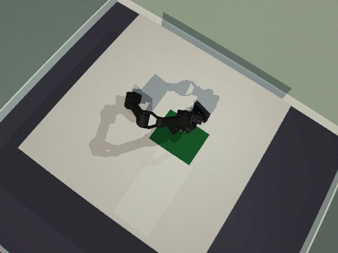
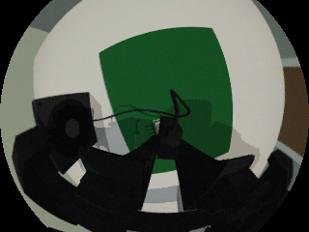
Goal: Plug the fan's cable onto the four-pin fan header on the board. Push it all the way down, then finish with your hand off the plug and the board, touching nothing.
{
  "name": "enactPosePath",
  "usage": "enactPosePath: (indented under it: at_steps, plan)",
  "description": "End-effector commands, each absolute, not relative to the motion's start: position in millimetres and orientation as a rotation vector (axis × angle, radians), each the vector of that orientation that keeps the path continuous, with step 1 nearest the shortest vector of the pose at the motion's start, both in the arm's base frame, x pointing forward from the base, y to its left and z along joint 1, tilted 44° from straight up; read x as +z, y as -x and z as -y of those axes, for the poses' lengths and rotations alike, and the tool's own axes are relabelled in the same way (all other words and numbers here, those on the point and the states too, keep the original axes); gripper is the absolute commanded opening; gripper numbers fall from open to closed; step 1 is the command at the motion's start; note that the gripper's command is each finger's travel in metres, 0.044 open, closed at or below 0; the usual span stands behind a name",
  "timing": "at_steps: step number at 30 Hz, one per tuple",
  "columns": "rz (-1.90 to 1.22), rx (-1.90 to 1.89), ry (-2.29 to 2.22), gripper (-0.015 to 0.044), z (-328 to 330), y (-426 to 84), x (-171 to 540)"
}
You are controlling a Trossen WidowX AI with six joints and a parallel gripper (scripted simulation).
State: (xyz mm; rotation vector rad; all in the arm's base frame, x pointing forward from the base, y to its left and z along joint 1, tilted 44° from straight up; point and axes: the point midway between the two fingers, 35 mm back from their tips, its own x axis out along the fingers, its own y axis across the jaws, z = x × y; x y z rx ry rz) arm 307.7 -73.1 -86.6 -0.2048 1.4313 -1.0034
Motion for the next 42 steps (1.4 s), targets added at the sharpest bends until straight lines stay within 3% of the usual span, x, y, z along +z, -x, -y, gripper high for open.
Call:
enactPosePath:
  at_steps: [1,9,42]
  plan:
    - [-1.508,-0.895,0.309,0.0,69,-303,-89]
    - [-1.61,-0.728,0.472,0.0,67,-296,-92]
    - [-1.613,-0.725,0.476,0.0,76,-286,-104]
